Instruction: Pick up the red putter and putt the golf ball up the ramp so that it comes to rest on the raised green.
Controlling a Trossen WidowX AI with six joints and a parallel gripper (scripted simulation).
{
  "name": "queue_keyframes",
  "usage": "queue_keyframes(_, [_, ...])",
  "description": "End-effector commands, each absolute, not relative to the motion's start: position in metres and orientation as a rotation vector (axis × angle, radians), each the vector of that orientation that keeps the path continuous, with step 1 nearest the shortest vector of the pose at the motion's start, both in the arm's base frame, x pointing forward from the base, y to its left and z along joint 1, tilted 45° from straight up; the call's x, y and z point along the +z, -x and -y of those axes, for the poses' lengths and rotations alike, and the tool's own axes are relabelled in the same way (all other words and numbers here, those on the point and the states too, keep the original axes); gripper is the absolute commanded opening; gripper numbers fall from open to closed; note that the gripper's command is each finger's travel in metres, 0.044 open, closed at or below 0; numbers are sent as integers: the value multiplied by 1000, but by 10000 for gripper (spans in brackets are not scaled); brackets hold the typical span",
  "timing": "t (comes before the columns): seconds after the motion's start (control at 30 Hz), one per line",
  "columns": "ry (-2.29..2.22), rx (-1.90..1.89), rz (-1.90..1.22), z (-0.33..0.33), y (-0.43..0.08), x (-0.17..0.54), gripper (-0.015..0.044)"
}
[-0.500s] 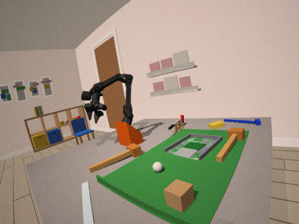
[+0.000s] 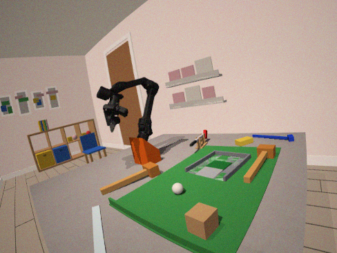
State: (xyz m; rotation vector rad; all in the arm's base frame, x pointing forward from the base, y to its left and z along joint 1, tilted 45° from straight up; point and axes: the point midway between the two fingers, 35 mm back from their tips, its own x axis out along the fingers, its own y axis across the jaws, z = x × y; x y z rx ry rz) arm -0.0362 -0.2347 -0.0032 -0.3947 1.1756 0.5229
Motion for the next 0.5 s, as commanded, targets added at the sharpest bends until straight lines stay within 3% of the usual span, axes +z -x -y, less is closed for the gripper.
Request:
queue_keyframes(0.0, [477,563,-1111,242,-17,11,440])
queue_keyframes(0.23, [618,678,-949,224,-121,40,440])
queue_keyframes(0.47, [694,836,-749,163,-209,73,440])
